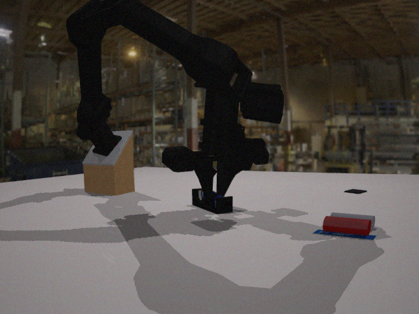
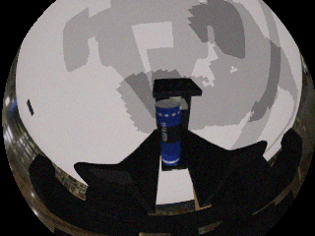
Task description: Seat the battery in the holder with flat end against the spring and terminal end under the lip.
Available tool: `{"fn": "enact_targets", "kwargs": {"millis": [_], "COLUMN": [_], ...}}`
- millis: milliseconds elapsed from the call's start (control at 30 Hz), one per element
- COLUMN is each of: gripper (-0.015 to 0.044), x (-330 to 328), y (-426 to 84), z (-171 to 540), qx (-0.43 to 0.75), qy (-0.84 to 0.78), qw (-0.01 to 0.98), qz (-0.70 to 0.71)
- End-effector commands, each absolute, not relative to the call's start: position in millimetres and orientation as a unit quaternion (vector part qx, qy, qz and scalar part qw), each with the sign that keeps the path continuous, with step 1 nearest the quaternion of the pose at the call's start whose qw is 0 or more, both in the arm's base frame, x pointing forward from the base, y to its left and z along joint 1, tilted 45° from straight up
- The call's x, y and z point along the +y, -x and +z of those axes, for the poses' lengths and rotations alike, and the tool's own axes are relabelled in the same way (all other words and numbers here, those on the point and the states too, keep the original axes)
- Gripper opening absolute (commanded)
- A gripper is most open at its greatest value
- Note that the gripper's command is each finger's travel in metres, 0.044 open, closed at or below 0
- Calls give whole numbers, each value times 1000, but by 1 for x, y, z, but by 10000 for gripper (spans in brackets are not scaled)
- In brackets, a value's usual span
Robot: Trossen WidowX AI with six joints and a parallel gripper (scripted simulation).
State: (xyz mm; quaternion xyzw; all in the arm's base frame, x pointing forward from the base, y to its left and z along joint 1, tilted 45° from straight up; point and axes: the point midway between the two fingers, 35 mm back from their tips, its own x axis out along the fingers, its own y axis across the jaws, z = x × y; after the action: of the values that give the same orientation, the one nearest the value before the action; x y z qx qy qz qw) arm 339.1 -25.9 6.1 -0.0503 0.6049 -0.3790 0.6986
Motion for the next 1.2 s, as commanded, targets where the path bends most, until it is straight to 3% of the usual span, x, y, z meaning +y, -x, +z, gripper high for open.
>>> {"fn": "enact_targets", "kwargs": {"millis": [0, 1167], "gripper": [62, 62], "x": [-29, -31], "y": [-342, -335], "z": [6, 4], "qx": [592, 530], "qy": [53, 80], "qw": [708, 758], "qz": [-382, -371]}}
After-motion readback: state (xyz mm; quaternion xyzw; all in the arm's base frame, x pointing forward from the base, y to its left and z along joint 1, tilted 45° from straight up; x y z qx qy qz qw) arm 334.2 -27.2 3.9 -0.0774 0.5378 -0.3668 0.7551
